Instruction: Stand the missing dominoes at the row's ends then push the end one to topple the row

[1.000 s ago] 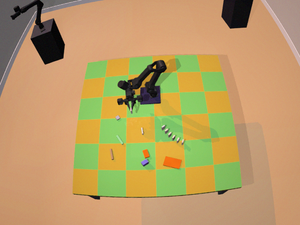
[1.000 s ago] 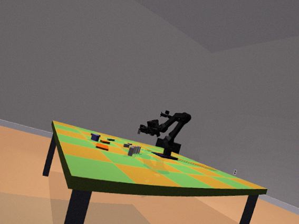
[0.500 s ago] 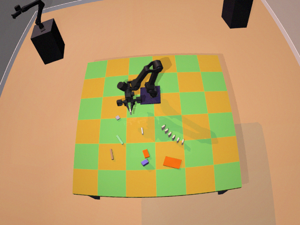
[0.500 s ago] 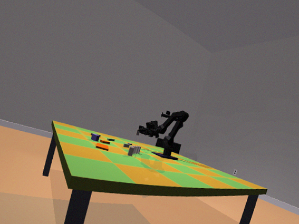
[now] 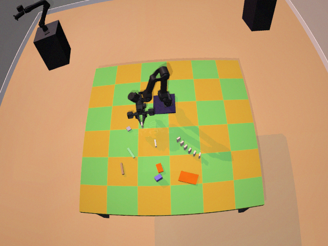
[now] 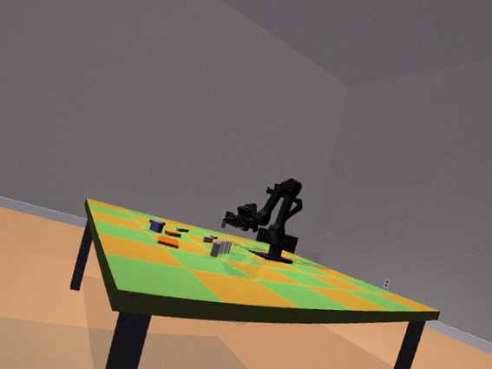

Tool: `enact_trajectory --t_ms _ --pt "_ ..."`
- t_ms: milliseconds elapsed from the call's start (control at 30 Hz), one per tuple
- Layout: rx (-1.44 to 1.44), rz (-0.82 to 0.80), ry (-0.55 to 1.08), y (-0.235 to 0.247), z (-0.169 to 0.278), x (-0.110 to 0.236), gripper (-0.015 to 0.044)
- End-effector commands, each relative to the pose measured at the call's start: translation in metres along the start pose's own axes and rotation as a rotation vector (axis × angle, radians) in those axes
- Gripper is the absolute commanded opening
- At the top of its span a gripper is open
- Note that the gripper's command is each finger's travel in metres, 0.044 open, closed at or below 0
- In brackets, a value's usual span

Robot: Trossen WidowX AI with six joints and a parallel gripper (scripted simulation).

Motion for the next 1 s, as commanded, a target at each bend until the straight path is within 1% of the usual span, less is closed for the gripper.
enact_trajectory --t_ms 0,967 --pt "-0.012 0.001 0.003 0.003 0.010 -0.001 0.0028" --pt "0.008 0.001 0.003 0.019 0.058 -0.009 0.0028"
Point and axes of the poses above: the point midway between the two fingers, 35 mm back from their tips, its own x axis back along the fingers, its own y axis across the jaws, z = x × y, the point moved 7 cm from there along x, back along the fingers, and after that the axes turned 5 degrees about x, right-handed, at the moved point
